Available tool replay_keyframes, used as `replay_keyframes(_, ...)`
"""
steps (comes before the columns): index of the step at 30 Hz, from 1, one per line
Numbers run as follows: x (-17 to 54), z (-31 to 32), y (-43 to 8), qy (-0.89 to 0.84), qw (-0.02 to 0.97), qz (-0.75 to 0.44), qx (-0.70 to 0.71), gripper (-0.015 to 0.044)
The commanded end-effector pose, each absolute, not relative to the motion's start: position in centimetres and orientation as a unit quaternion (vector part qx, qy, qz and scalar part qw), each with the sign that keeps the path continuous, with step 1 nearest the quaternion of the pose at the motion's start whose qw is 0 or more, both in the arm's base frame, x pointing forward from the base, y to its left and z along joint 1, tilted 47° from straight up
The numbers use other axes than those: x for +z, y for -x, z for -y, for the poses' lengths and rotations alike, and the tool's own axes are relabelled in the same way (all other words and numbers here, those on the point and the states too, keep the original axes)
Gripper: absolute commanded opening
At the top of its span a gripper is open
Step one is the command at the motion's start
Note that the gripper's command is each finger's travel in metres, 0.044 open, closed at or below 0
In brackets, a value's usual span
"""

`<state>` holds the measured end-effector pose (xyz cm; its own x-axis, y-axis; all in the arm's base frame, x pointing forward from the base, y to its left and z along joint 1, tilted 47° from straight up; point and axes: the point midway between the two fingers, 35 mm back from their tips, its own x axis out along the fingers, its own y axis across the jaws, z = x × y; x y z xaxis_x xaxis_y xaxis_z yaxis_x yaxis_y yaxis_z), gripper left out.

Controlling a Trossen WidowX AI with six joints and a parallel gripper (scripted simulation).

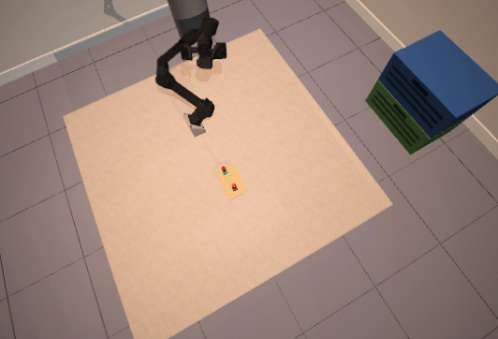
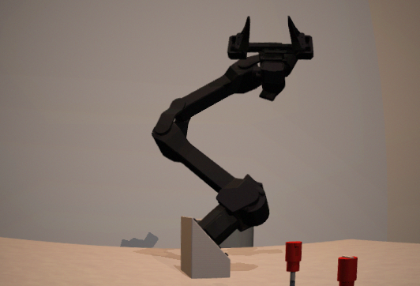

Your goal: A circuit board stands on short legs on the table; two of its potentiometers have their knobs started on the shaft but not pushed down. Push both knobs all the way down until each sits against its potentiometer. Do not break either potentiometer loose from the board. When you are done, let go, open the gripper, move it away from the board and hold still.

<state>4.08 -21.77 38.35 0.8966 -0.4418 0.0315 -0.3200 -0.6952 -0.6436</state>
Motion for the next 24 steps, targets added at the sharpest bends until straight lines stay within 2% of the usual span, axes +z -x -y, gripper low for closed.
replay_keyframes(1,38.4,21.7,-4.1,0.916,0.33,-0.207,-0.092,0.0374)
replay_keyframes(15,41.4,15.7,-5.9,0.928,0.321,-0.173,-0.077,0.0006)
replay_keyframes(24,42.3,11.7,-7.8,0.931,0.325,-0.157,-0.049,0.0)
